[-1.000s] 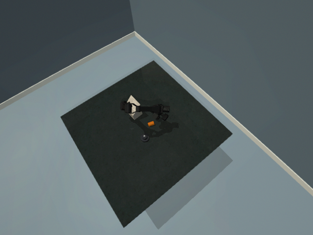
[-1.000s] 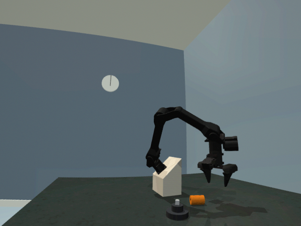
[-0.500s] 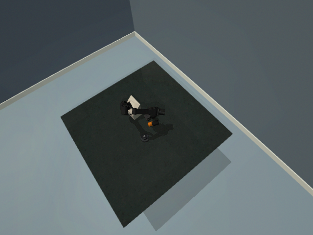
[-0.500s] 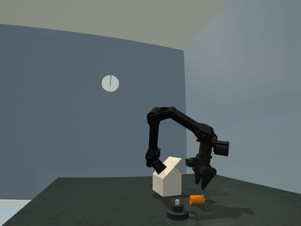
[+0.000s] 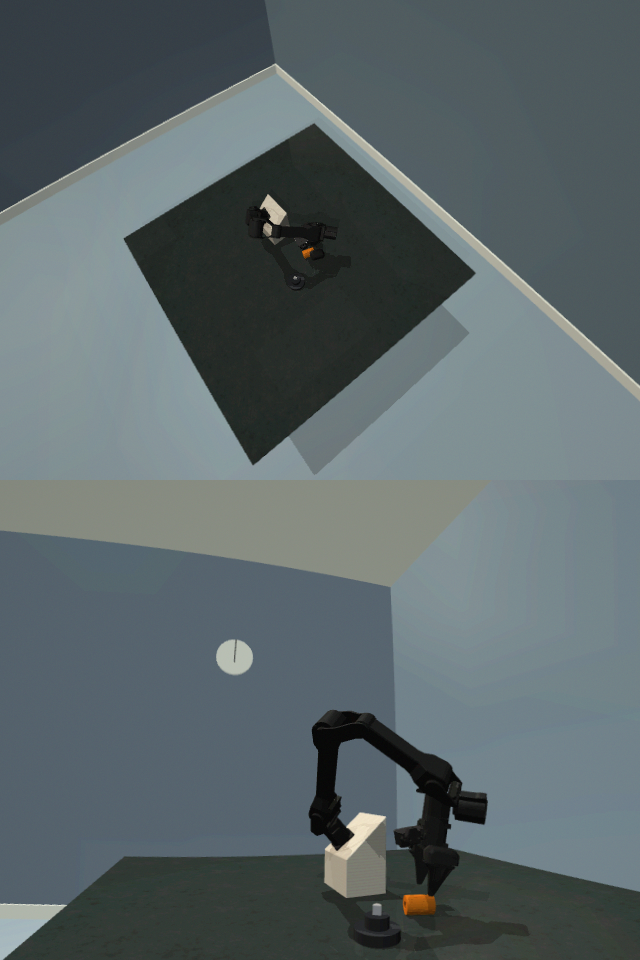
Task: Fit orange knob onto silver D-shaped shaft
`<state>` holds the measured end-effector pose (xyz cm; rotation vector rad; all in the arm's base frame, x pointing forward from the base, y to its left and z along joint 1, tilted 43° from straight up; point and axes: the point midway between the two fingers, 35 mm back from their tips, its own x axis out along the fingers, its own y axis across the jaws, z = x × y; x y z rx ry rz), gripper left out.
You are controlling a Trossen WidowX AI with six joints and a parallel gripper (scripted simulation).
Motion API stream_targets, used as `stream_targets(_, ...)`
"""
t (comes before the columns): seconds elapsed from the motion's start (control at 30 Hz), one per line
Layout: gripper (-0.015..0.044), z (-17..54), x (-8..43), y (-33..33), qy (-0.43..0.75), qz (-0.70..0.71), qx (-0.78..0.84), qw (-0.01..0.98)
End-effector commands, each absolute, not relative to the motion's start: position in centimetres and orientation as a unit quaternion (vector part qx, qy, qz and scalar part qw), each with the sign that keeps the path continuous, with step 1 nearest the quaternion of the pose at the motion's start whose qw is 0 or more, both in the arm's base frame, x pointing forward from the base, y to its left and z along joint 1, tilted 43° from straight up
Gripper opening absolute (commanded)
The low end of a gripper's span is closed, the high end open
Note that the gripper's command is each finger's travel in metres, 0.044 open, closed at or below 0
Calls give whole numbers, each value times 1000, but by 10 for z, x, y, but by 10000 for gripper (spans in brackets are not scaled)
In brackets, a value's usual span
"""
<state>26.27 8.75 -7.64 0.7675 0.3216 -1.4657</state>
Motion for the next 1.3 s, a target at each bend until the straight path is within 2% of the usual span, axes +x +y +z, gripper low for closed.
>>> stream_targets(0.0,440,-82,261,81,144,-651,331,668)
stream_targets(0.73,440,-107,266,59,143,-651,330,669)
stream_targets(1.0,240,-107,266,59,143,-651,330,669)
stream_targets(1.27,233,-107,266,59,143,-651,330,669)
